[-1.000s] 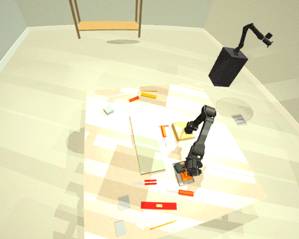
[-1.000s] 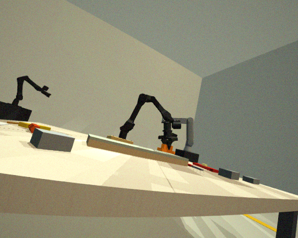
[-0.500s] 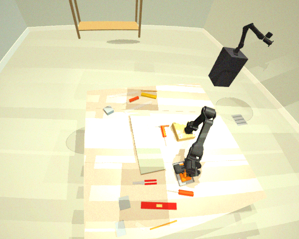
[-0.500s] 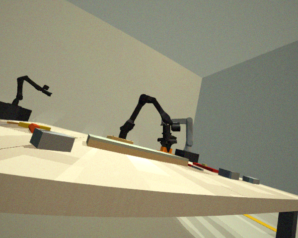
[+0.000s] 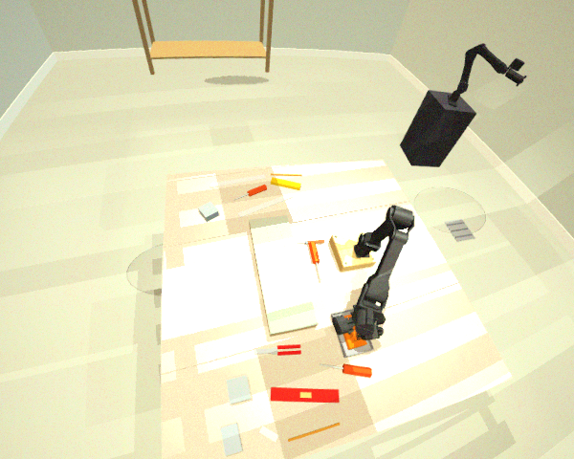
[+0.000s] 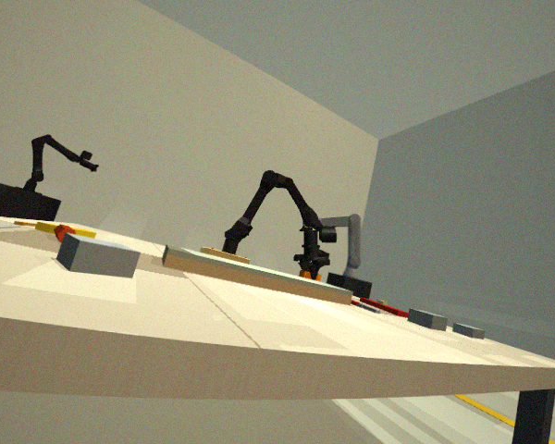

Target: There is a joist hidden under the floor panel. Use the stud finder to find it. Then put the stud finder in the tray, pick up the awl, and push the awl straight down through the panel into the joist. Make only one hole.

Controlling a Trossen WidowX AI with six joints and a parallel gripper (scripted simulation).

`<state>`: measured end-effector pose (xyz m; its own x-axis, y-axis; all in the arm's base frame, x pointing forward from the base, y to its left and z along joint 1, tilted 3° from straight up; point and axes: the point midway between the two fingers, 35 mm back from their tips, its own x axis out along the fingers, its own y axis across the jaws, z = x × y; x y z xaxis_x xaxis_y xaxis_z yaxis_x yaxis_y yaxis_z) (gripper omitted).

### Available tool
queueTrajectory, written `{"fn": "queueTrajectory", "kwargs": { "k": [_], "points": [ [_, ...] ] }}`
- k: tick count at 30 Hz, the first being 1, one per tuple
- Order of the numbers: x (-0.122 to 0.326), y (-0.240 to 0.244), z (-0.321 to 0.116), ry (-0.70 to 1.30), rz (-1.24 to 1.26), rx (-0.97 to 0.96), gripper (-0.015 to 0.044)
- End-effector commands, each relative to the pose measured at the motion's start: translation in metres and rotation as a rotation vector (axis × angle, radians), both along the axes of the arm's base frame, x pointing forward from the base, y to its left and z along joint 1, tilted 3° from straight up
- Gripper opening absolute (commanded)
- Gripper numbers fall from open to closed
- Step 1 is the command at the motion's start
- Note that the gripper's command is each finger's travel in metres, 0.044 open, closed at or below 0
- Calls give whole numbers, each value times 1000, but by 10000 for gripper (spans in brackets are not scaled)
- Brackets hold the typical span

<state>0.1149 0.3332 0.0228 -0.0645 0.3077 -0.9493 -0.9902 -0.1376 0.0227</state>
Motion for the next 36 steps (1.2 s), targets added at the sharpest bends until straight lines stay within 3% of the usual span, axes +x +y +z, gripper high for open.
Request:
{"fn": "queueTrajectory", "kwargs": {
  "k": [1,5,9,13,15,16,25,36],
  "points": [
    [0,0,0,0,0,0,236],
    [0,1,3,0,0,0,341],
    [3,2,38,0,0,0,440],
    [3,-3,93,0,0,0,440],
    [3,-4,96,0,0,0,440],
    [6,-2,77,2,-28,2,440],
    [101,-102,62,221,-1132,-62,440],
    [138,-213,47,428,-2154,-41,440]
  ]
}}
